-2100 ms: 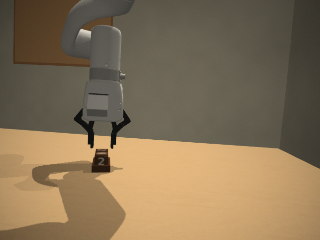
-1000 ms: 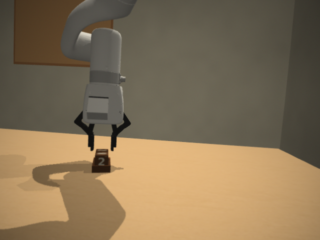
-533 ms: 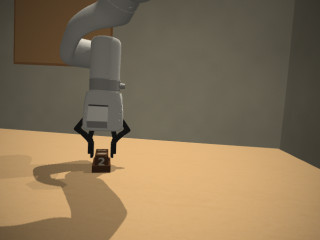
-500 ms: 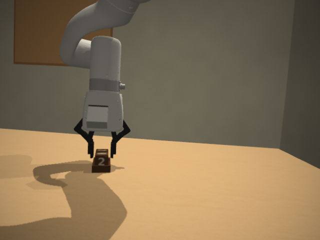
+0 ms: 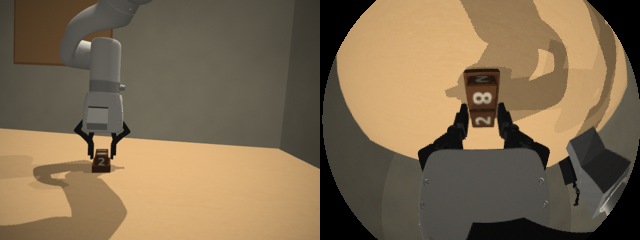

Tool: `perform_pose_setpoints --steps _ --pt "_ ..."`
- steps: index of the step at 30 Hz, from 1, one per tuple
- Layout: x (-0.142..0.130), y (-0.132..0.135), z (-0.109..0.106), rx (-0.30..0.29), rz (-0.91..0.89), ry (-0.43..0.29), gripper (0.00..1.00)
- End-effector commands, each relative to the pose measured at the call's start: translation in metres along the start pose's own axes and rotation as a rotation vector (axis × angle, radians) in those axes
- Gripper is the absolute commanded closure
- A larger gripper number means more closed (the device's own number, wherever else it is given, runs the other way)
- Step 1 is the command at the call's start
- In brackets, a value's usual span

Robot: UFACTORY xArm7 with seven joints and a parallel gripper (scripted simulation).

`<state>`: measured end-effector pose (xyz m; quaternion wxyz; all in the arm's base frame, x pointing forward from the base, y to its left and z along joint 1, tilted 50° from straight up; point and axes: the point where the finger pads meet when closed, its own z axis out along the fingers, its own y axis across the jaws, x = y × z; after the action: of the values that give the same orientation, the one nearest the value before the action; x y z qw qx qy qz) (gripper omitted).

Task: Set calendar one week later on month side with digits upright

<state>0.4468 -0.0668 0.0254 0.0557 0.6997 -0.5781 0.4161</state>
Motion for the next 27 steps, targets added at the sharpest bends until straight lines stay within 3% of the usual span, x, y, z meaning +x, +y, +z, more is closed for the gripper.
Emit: perform_pose_setpoints --steps 1,22,23,27 --pt "-0.0008 -0.0008 -0.0008 0.002 -0.001 -0.001 0.51" --pt "-0.0008 -0.0008 -0.0008 0.002 -0.001 -0.001 0.51" --pt "-0.0008 -0.0008 -0.0008 0.002 -0.001 -0.001 0.71" --pt "-0.0008 -0.0008 -0.0008 0.002 -0.001 -0.001 0.71"
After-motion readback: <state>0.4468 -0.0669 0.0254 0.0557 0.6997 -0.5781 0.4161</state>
